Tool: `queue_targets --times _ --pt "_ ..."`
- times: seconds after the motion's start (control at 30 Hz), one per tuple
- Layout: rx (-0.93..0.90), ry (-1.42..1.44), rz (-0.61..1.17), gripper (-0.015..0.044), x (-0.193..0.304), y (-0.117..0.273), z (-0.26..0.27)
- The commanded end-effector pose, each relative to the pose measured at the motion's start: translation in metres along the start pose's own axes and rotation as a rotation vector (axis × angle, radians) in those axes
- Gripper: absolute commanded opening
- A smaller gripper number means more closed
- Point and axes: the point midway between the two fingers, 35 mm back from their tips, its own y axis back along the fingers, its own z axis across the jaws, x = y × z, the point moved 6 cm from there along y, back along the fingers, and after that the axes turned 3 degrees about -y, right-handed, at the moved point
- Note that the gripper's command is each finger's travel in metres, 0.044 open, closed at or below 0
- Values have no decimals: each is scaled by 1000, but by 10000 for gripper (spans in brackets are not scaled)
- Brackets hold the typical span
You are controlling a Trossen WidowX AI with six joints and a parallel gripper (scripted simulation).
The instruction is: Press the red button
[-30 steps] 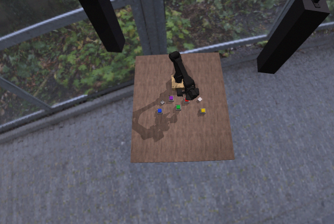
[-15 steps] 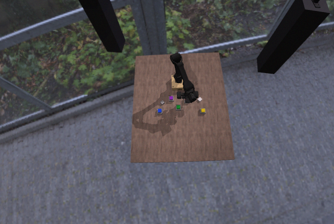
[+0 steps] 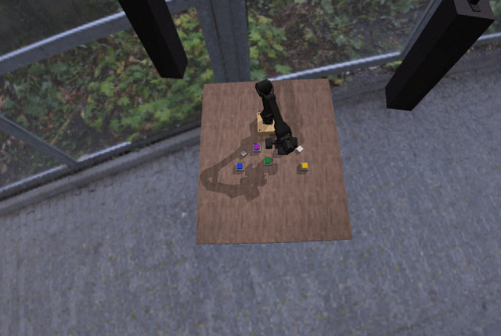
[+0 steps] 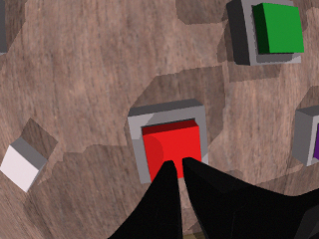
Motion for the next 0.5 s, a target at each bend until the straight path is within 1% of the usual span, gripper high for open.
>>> queue_targets --times 0.0,0.47 --pt "3 4 16 20 3 -9 -1" --pt "3 4 16 20 4 -31 -1"
